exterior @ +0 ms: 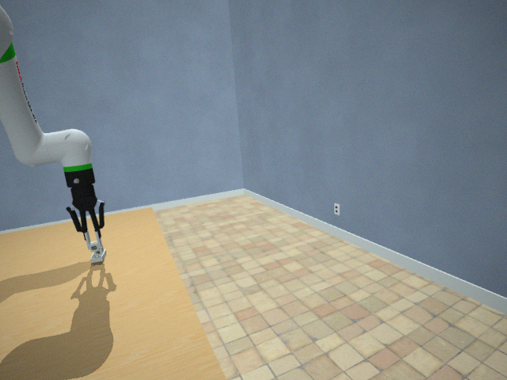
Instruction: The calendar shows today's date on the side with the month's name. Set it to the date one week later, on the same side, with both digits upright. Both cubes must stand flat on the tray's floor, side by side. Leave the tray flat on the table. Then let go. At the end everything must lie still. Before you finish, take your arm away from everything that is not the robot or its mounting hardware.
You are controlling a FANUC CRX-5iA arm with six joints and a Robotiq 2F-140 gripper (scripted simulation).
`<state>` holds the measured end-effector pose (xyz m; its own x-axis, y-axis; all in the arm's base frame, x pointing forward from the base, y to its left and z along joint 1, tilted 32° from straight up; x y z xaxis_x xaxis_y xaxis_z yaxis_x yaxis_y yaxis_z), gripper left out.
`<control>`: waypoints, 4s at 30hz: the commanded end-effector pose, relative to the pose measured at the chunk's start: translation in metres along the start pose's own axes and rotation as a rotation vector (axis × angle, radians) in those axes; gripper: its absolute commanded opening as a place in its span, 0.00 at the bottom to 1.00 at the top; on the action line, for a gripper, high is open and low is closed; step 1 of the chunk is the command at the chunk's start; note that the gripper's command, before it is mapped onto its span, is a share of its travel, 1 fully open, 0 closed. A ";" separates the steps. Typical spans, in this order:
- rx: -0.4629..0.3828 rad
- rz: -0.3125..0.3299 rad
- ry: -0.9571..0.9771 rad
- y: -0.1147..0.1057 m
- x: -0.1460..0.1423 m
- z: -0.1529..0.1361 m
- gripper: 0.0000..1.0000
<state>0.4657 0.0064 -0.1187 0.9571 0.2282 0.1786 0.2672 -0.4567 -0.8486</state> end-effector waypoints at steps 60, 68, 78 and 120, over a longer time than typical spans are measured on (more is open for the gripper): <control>0.000 0.000 0.000 0.019 0.000 0.000 0.16; 0.000 0.000 0.000 0.022 0.000 0.000 0.16; 0.000 0.000 0.000 0.026 0.000 0.000 0.16; 0.000 0.000 0.000 0.029 0.000 0.000 0.16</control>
<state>0.4736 -0.0069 -0.1435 0.9570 0.2283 0.1788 0.2674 -0.4566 -0.8485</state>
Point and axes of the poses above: the point where the finger pads meet when closed, its own y axis out along the fingers, its own x axis across the jaws, z = x × y, the point moved 1 cm from there along -y, back along the fingers, and after that the axes turned 11 degrees about -y, right-handed, at the moved point
